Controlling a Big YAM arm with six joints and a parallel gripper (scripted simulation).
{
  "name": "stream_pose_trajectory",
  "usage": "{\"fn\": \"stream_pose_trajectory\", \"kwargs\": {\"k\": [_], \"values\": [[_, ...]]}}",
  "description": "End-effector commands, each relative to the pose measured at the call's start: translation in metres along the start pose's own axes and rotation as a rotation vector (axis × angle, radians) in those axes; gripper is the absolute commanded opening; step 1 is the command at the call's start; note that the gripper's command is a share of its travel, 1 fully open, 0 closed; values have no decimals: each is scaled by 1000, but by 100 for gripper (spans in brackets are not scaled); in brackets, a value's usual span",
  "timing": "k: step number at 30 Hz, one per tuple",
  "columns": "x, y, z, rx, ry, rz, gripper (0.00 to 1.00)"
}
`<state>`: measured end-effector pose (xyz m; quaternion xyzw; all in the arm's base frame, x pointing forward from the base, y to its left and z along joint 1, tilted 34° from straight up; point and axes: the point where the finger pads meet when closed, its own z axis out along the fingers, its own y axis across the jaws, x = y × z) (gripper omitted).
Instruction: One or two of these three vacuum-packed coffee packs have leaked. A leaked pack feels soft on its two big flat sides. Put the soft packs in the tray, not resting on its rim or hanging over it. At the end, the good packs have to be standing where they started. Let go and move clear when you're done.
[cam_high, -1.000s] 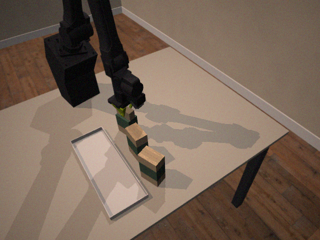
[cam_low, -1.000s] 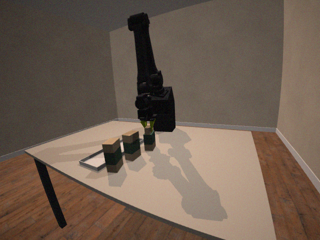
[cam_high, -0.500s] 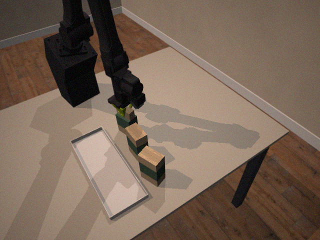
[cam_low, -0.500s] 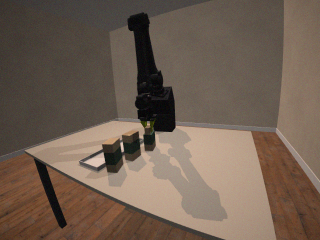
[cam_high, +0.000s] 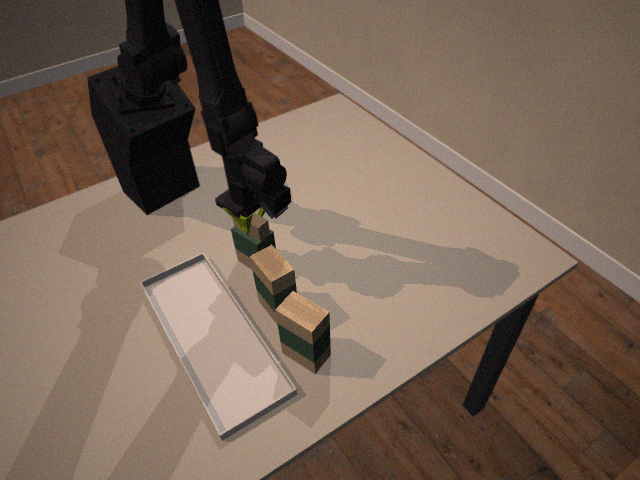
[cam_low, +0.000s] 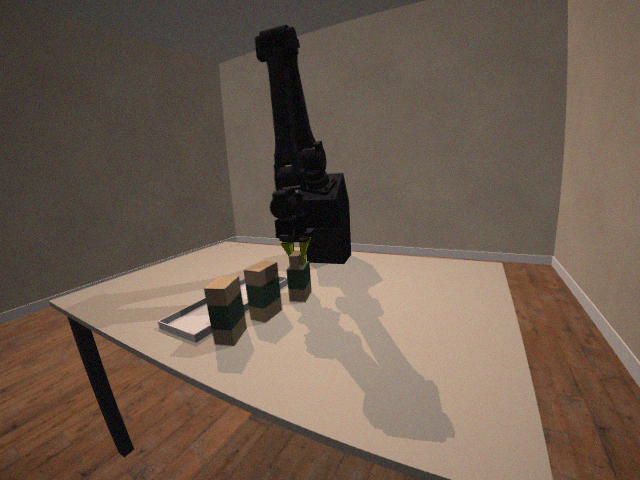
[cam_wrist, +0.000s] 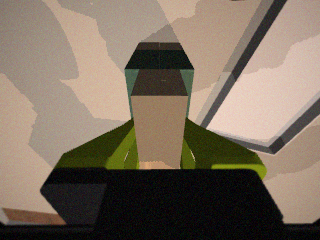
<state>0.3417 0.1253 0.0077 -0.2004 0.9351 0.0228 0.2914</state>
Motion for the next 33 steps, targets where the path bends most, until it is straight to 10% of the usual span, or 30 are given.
{"fn": "stream_pose_trajectory", "kwargs": {"k": [1,33], "values": [[-12,-3,-3,4,-37,0,25],[-11,-1,-33,2,-26,8,25]]}}
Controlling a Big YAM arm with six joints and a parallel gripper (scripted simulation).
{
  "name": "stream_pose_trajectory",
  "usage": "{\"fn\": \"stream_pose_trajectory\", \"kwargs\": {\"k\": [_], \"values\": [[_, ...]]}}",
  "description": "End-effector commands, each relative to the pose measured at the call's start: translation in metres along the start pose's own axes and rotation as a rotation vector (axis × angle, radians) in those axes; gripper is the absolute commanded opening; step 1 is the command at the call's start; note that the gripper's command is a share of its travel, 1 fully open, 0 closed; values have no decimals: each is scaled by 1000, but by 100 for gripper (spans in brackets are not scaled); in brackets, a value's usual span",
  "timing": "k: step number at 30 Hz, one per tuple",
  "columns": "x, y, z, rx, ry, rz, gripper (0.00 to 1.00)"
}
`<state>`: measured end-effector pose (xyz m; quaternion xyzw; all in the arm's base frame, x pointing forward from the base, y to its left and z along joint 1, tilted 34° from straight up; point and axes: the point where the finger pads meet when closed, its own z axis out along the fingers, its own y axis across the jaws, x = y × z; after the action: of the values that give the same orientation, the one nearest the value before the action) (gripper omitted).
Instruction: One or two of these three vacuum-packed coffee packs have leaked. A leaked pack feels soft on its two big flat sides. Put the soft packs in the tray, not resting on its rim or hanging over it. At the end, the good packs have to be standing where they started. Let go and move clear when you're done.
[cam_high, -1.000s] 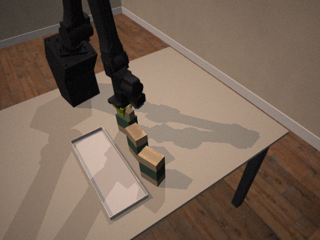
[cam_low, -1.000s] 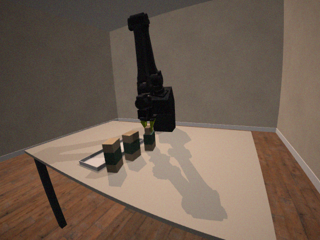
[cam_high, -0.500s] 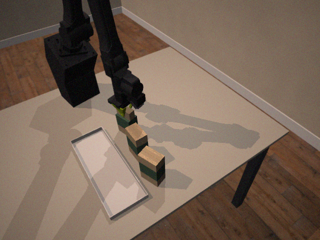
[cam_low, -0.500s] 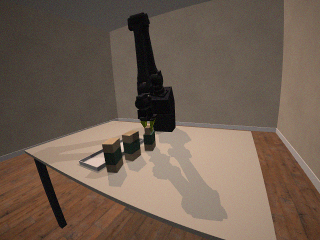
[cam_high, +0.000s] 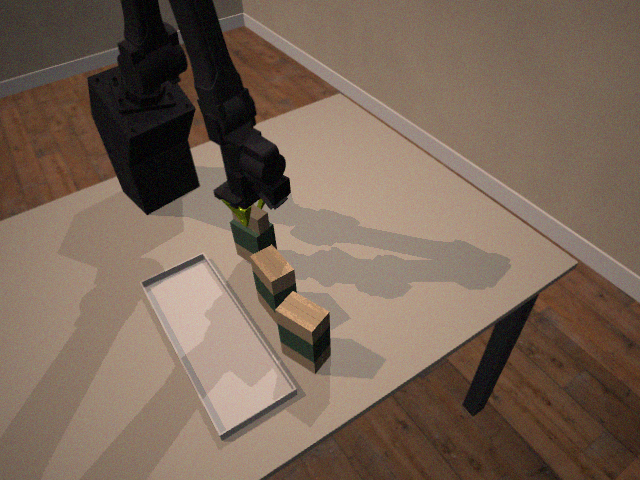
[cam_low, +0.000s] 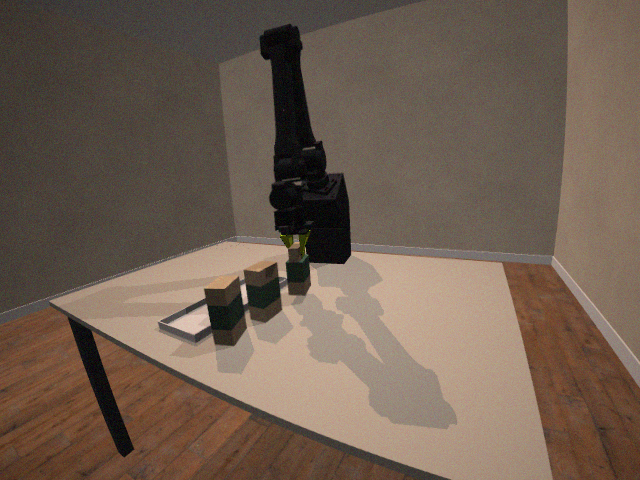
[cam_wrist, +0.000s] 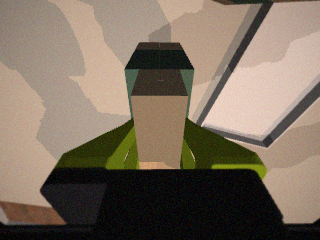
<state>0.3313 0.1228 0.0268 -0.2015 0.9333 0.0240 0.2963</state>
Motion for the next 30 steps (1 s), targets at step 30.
{"fn": "stream_pose_trajectory", "kwargs": {"k": [30], "values": [[-1,-6,-36,5,0,1,25]]}}
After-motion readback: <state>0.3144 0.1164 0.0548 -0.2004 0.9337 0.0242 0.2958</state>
